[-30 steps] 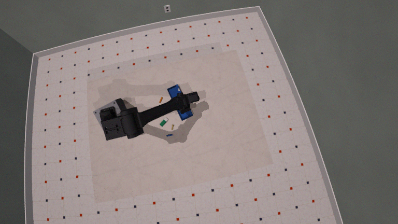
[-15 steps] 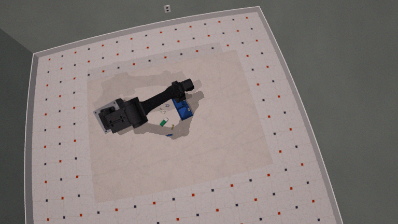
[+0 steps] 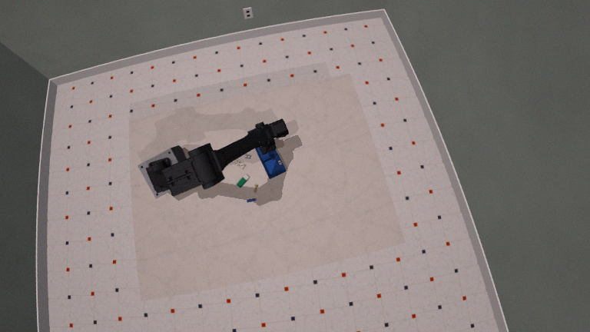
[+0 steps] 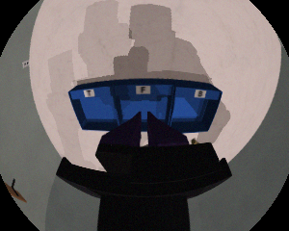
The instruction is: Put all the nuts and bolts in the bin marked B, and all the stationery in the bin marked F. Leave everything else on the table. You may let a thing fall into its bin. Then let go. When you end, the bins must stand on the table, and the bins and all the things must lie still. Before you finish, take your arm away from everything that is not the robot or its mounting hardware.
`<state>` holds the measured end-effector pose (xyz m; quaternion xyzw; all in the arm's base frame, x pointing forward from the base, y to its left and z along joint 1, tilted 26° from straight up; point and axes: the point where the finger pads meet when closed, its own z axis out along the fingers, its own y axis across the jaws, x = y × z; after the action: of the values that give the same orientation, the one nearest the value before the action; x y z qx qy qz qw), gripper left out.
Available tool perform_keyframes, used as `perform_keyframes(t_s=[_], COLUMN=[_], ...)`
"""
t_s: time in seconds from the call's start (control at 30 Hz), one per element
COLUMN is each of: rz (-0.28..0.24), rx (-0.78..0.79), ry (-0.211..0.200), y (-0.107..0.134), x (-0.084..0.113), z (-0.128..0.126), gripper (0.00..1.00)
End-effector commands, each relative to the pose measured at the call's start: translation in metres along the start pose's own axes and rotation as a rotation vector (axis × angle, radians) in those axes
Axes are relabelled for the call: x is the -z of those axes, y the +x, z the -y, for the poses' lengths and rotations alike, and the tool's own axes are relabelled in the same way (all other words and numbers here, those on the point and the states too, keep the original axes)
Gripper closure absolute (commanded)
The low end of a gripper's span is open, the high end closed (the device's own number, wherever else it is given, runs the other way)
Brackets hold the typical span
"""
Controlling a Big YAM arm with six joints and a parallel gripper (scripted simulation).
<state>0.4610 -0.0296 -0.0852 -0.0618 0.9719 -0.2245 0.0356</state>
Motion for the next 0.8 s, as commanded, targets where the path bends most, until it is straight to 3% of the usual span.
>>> perform_keyframes(t_s=[0.0,0.37,0.77], rz=[0.005,0.016,0.010], rx=[0.001,-0.004,0.012], ry=[0.003,0.003,0.001], y=[-0.007,-0.013,-0.012], x=[-0.011,-0.039,-0.035], z=[0.002,0.003,-0.005], gripper=[0.92,0.92,0.92])
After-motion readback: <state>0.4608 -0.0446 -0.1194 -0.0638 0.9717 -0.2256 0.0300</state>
